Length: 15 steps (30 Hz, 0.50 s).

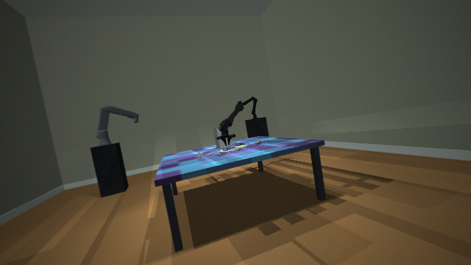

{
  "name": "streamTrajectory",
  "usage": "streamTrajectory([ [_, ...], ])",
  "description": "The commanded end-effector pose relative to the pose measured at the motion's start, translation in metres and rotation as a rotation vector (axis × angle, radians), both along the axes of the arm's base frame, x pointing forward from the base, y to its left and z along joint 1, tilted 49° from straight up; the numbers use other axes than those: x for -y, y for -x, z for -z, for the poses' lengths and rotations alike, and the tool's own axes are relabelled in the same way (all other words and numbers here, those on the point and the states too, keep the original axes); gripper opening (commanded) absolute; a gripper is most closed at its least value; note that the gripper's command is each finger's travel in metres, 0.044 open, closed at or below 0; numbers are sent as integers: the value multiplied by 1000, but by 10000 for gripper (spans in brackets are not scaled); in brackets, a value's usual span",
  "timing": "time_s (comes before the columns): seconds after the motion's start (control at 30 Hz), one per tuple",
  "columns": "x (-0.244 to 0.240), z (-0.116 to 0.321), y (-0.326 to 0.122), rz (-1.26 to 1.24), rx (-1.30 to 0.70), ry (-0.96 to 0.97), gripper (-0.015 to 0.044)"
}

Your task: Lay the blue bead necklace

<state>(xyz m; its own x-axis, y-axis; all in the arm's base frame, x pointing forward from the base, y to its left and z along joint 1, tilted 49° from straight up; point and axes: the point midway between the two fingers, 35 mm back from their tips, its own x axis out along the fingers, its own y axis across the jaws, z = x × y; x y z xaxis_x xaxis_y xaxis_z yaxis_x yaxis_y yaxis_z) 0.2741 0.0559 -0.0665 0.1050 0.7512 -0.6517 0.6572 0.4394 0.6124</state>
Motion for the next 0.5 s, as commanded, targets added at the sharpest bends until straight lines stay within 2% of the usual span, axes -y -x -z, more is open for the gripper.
streamTrajectory([
  [0.0, 0, 0, 0, 0, 0, 0, 120],
  [0.47, -14, 12, 0, 0, -9, -1, 120],
])
